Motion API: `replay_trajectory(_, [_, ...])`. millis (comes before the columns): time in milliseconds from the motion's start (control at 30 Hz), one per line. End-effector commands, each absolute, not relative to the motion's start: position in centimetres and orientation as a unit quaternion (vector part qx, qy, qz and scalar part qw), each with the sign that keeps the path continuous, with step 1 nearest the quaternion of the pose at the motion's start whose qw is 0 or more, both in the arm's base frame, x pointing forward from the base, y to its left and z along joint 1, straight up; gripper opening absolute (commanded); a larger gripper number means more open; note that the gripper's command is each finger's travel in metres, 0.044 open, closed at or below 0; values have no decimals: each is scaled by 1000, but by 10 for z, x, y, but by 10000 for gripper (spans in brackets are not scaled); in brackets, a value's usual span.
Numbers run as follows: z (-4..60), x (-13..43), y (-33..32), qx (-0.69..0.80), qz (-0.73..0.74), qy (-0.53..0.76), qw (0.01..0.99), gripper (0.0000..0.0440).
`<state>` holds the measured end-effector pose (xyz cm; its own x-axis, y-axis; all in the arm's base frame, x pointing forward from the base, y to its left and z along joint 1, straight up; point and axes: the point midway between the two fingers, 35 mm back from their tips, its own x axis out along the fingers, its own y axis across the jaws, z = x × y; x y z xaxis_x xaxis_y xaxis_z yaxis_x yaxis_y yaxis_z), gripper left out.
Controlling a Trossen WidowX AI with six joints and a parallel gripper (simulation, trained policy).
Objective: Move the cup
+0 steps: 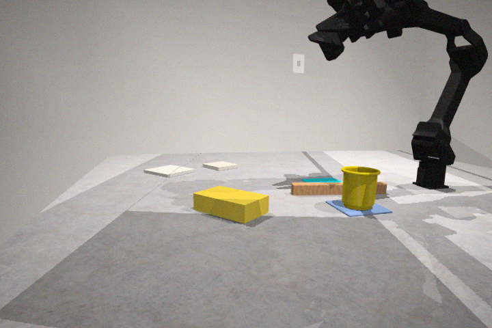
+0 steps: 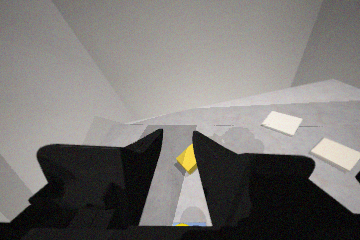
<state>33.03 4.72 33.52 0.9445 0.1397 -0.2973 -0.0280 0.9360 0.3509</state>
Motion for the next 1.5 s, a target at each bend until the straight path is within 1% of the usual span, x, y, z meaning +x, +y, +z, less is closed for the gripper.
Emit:
replay_trajectory(0, [338, 332, 52, 197, 43, 178, 963, 155])
replay_trajectory(767, [328, 336, 84, 331, 0, 321, 887, 174])
replay_trajectory(1100, [314, 336, 95, 373, -41, 382, 844, 170])
replay_trajectory(1467, [292, 332, 103, 398, -98, 445, 796, 156])
